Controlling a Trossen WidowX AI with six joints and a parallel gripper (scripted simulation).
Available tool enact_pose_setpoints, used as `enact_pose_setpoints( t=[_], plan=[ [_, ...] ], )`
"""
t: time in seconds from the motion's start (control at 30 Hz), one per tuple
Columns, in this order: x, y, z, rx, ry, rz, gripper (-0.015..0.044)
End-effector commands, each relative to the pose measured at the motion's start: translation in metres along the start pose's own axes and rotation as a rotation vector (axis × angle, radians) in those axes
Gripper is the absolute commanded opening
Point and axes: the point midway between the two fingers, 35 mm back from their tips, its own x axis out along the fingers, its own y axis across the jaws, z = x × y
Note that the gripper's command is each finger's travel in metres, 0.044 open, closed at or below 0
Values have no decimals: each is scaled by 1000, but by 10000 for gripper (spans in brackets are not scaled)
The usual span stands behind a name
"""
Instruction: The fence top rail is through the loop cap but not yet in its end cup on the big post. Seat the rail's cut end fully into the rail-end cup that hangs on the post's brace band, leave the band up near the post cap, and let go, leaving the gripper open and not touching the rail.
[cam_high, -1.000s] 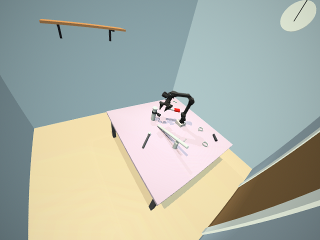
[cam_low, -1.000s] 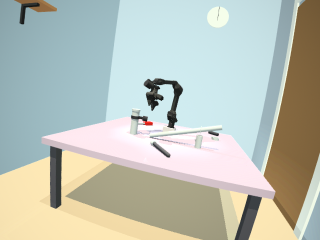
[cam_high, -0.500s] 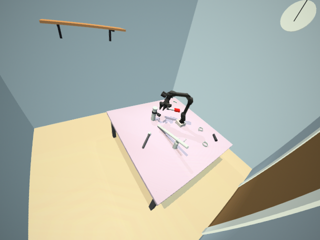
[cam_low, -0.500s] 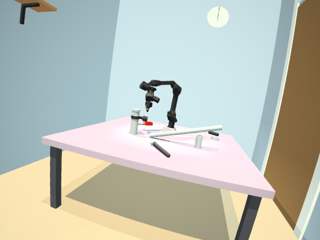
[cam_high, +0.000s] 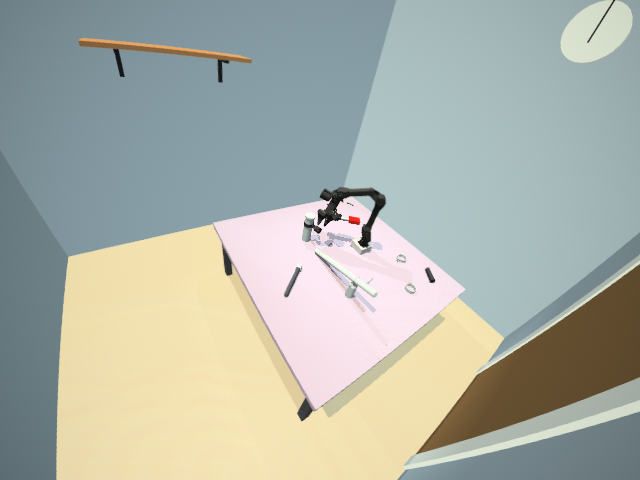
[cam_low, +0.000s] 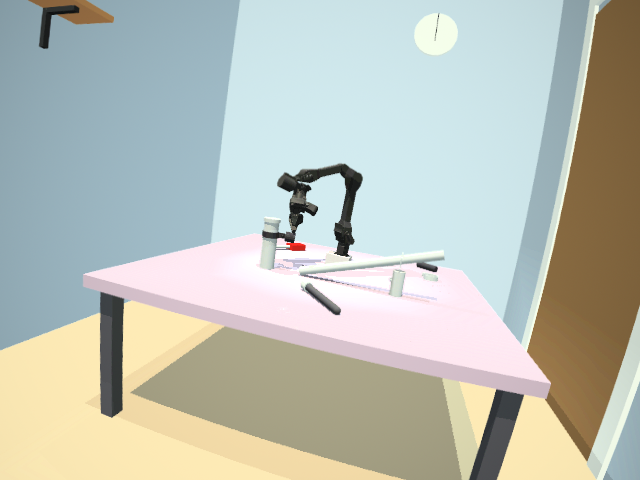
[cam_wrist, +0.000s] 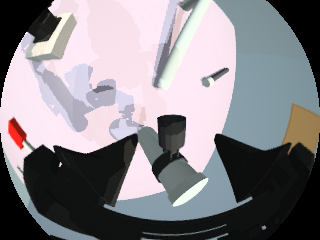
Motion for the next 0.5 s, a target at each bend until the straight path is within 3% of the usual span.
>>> enact_pose_setpoints(
  t=[0.0,0.47],
  plan=[
    [10,3,1,9,-13,6,440],
    [33,2,0,9,-13,5,440]
  ],
)
